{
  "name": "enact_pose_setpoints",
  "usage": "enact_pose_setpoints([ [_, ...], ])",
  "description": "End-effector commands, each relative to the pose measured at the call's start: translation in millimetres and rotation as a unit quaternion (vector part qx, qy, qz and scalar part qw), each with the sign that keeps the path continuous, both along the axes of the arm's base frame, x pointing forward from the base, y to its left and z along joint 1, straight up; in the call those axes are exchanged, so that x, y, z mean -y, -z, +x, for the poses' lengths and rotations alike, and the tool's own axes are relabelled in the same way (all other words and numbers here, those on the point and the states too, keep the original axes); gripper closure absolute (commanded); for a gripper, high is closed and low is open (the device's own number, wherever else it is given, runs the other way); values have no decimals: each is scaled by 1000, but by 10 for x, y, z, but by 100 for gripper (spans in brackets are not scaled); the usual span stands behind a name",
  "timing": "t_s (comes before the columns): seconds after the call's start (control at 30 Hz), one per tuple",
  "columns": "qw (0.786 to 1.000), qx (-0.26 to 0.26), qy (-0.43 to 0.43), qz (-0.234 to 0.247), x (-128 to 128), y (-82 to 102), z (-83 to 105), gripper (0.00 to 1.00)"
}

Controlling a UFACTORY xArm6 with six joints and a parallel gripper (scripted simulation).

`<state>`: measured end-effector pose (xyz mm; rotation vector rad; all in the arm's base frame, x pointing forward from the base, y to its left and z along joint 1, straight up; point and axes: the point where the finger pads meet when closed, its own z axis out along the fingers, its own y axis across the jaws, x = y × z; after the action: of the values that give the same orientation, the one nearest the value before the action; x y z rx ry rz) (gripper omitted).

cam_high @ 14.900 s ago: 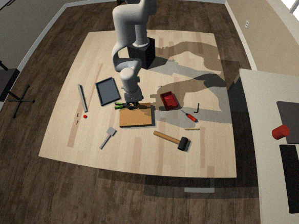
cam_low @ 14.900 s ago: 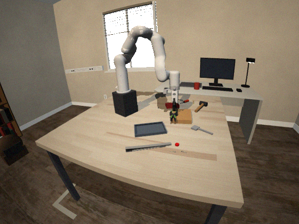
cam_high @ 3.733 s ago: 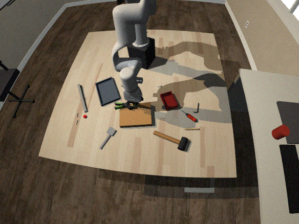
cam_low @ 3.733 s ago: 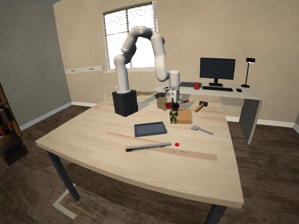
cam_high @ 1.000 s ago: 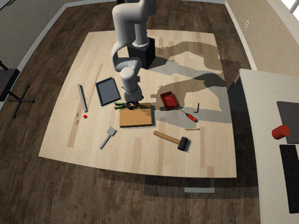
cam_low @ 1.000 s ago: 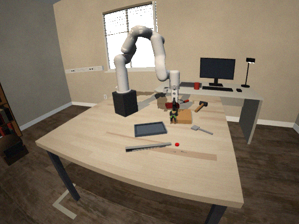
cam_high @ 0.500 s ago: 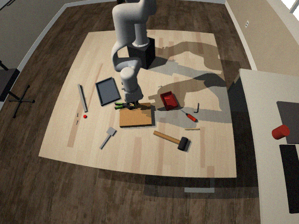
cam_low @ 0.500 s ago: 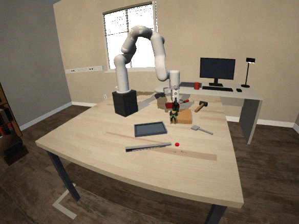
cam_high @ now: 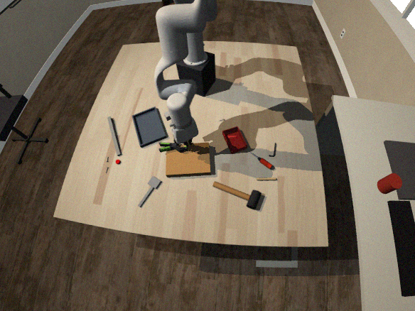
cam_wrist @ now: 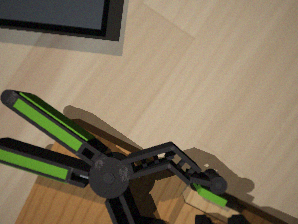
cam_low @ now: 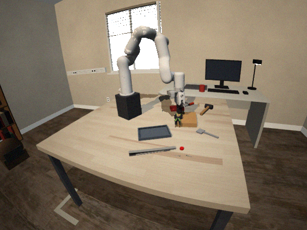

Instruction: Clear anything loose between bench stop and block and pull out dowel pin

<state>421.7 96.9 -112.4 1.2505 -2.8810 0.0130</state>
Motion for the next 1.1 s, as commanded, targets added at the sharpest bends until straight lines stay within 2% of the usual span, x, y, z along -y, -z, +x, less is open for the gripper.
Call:
enact_pose_setpoints([
  [0.0, 999, 0, -36, 4, -4, -13, 16, 100],
  [0.37, 994, 0, -112, 4, -4, -18, 17, 100],
  [1.07, 998, 1, 70, 5, -3, -24, 17, 100],
])
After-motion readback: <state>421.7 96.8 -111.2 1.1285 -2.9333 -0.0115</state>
